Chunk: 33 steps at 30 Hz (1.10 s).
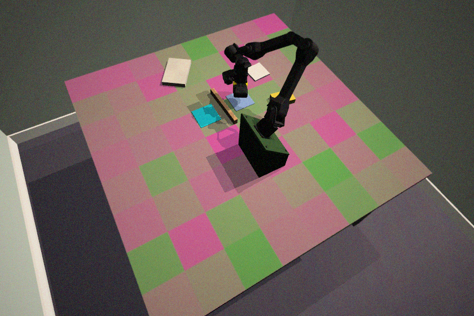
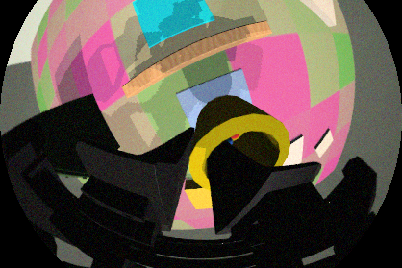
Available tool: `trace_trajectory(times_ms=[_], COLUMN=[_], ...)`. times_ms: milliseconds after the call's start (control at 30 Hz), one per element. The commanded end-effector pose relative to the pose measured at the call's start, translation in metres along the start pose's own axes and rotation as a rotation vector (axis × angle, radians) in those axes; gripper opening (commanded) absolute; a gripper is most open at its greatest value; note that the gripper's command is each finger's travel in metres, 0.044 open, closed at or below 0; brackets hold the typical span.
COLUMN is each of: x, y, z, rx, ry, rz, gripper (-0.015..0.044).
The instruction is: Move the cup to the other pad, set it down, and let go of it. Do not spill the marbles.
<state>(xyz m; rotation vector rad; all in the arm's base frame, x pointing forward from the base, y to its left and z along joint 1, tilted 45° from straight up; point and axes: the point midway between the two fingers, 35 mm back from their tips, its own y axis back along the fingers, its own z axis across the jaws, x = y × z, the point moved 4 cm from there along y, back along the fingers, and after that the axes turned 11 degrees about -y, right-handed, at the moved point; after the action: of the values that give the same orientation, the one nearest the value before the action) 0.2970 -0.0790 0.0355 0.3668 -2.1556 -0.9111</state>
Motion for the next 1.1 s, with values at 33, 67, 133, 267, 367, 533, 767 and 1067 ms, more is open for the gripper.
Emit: trace_trajectory(times_ms=[33,67,133,267,367,533,767,1067], x=[0.000,0.000,0.000,0.000,-0.003,-0.013,-0.027,-0.045], y=[0.000,0.000,0.000,0.000,0.000,0.000,0.001,0.003], z=[0.000,0.000,0.000,0.000,0.003,0.012,0.024,0.039], rx=[0.000,0.000,0.000,0.000,0.000,0.000,0.001,0.001], ry=[0.001,0.001,0.001,0.001,0.000,-0.002,-0.004,-0.005], rz=[0.000,0.000,0.000,0.000,0.001,0.002,0.003,0.002], gripper=[0.0000,0.0000,0.0000,0.0000,0.0000,0.0000,0.0000,0.0000])
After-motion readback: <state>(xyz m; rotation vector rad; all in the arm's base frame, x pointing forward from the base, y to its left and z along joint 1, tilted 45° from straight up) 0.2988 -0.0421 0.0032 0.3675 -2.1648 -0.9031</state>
